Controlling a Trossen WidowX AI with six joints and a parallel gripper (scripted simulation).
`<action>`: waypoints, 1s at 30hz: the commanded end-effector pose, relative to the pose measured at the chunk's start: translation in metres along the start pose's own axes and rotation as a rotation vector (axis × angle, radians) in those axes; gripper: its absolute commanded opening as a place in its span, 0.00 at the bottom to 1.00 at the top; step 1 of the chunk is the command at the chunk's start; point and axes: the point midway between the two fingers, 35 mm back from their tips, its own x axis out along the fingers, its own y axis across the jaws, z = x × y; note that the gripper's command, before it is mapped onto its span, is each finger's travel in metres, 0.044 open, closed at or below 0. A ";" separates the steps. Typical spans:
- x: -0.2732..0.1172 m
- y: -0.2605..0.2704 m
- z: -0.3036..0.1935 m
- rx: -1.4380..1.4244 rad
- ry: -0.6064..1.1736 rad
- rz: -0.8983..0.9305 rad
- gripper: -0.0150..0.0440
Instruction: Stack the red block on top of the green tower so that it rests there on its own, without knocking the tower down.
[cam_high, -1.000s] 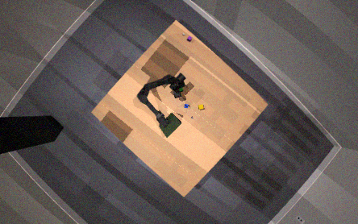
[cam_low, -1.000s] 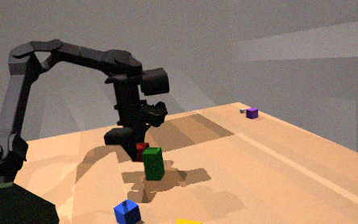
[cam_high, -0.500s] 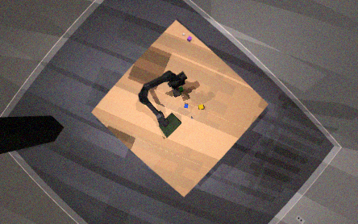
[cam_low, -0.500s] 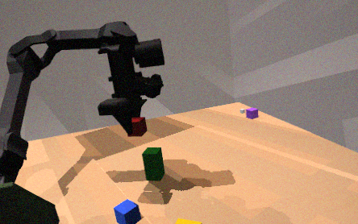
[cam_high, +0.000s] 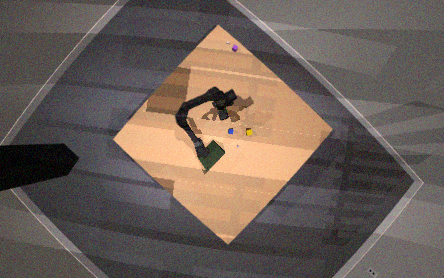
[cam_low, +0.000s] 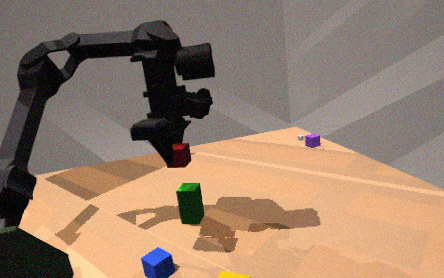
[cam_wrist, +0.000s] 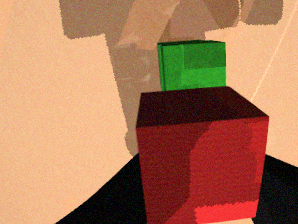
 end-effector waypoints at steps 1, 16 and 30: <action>0.000 -0.009 0.020 -0.001 0.000 -0.004 0.25; 0.015 -0.010 0.015 -0.001 0.000 -0.003 0.25; 0.043 -0.013 0.015 -0.002 0.000 -0.002 0.25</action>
